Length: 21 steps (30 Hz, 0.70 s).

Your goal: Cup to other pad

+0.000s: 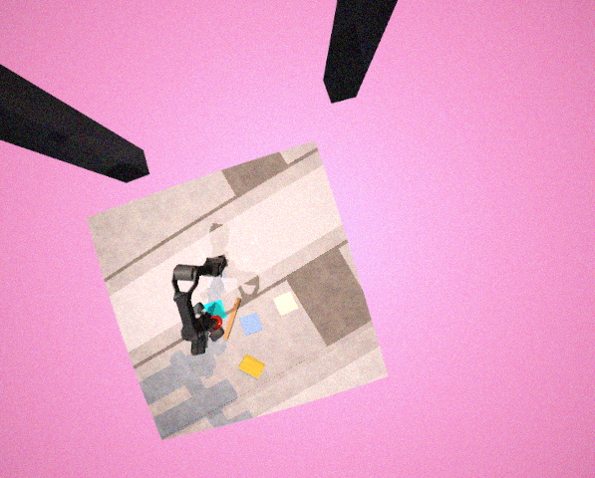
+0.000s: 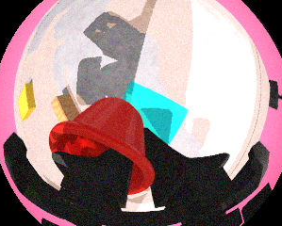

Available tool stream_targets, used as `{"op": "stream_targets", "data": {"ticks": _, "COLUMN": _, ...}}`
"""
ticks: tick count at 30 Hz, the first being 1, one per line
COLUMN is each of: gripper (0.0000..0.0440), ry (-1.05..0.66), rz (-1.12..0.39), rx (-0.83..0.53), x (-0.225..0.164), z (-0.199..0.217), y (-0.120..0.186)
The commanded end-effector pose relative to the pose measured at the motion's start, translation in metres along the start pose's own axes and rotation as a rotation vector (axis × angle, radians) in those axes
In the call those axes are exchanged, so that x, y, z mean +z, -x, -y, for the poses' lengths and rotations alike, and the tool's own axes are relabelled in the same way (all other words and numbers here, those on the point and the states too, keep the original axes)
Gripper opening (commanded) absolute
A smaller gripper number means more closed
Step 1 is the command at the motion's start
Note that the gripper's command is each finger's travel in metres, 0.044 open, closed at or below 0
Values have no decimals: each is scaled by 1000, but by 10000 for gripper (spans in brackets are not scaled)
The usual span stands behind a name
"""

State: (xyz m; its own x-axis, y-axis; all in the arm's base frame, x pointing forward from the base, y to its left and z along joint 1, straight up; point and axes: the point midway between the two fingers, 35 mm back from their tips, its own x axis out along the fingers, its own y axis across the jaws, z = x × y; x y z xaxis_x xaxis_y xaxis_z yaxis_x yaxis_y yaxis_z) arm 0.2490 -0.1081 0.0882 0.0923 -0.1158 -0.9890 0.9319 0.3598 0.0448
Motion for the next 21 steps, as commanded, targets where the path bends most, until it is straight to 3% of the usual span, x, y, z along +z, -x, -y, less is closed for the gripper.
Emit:
{"op": "stream_targets", "data": {"ticks": 1, "gripper": 0, "ry": -9, "rz": -1, "rx": 0, "x": -3, "z": 5, "y": -5}}
{"op": "stream_targets", "data": {"ticks": 11, "gripper": 14, "ry": -34, "rz": -3, "rx": -29, "x": -14, "z": 26, "y": -22}}
{"op": "stream_targets", "data": {"ticks": 15, "gripper": 55, "ry": -47, "rz": 17, "rx": -7, "x": -10, "z": 28, "y": -22}}
{"op": "stream_targets", "data": {"ticks": 19, "gripper": 145, "ry": -67, "rz": 47, "rx": 36, "x": -4, "z": 26, "y": -17}}
{"op": "stream_targets", "data": {"ticks": 21, "gripper": 148, "ry": -68, "rz": 53, "rx": 52, "x": -4, "z": 26, "y": -15}}
